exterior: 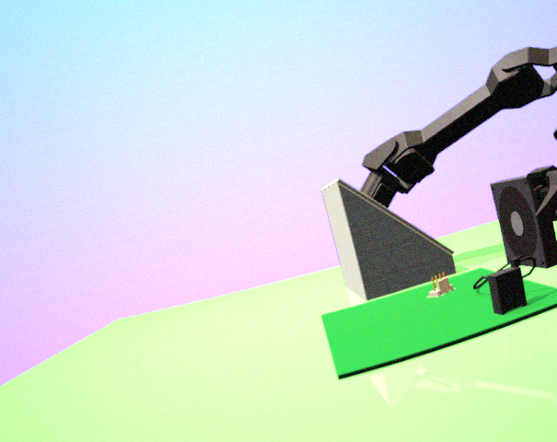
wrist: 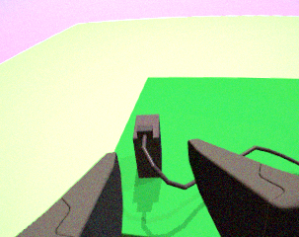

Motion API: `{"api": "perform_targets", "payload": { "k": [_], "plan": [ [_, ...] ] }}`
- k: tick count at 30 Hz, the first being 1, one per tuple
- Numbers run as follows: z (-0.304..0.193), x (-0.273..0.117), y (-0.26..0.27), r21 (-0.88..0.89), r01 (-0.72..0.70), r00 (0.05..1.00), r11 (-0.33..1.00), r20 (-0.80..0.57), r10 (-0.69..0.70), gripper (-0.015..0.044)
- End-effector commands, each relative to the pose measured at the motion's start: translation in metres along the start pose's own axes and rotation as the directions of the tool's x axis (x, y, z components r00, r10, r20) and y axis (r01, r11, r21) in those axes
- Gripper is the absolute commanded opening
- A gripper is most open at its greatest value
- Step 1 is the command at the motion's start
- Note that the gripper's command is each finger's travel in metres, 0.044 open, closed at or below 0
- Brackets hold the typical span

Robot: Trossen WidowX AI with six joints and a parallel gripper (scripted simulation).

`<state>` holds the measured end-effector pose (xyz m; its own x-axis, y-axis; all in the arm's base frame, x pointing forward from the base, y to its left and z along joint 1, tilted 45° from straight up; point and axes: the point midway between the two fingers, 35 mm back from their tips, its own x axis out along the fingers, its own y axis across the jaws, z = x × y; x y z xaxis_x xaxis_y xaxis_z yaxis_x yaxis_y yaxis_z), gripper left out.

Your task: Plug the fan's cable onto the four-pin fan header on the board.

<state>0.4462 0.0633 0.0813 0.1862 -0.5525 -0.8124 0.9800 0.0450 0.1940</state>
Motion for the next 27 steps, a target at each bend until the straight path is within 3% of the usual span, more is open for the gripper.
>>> {"api": "perform_targets", "payload": {
  "k": [1, 7, 18, 27],
  "plan": [
    [0.006, -0.015, -0.001, 0.002, -0.004, 1.0, 1.0, -0.007, 0.004, 0.014],
    [0.011, -0.025, -0.002, 0.002, -0.004, 1.0, 1.0, -0.007, 0.004, 0.014],
    [0.014, -0.004, -0.01, -0.061, 0.109, 0.974, 0.992, -0.195, -0.119, 0.0429],
    [0.017, 0.008, -0.016, -0.119, 0.166, 0.904, 0.979, -0.378, -0.199, 0.044]
  ]
}}
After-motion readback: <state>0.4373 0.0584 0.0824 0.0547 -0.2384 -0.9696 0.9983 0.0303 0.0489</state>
